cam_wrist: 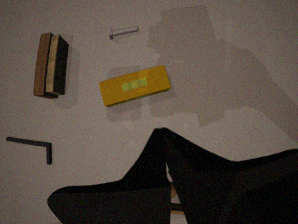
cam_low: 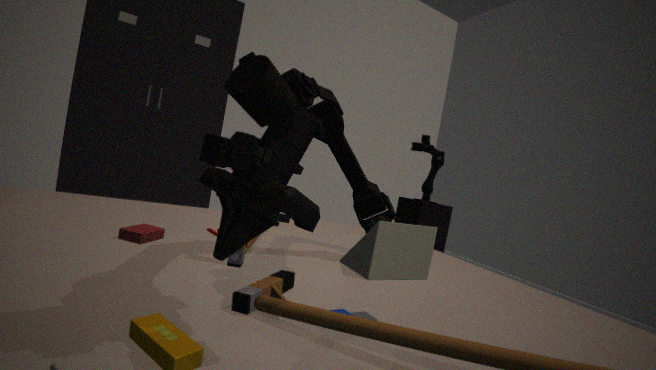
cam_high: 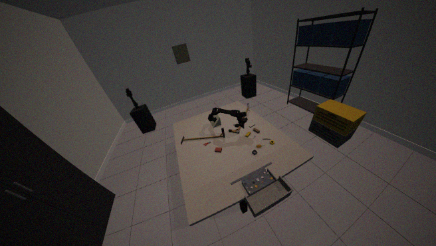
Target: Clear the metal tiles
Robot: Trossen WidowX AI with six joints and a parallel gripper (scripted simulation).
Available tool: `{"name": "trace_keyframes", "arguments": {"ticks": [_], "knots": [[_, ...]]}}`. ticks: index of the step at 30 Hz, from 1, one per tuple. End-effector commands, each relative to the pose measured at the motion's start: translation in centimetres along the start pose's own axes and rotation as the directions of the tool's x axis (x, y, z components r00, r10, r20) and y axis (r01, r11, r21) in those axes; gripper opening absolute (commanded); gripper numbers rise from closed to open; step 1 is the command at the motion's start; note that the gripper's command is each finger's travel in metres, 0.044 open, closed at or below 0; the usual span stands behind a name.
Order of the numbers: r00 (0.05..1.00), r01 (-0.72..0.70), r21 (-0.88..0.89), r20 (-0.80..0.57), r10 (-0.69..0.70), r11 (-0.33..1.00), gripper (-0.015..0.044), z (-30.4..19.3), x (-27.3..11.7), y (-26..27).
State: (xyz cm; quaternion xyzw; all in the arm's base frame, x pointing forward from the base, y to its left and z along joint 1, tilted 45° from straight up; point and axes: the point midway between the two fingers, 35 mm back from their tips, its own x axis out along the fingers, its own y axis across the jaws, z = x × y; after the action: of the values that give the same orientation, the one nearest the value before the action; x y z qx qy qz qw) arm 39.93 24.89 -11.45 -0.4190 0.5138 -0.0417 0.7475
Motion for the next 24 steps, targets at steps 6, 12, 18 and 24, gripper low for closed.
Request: {"name": "trace_keyframes", "arguments": {"ticks": [6,12,18,24], "knots": [[1.0,0.0,0.005,-0.004,0.0,1.0,0.0,0.4,0.5,1.3],[1.0,0.0,0.005,-0.004,0.0,1.0,0.0,0.6,0.7,2.1],[1.0,0.0,0.006,-0.004,0.0,1.0,0.0,0.9,0.9,2.9],[1.0,0.0,0.006,-0.003,0.0,1.0,0.0,1.1,1.1,3.7]]}}
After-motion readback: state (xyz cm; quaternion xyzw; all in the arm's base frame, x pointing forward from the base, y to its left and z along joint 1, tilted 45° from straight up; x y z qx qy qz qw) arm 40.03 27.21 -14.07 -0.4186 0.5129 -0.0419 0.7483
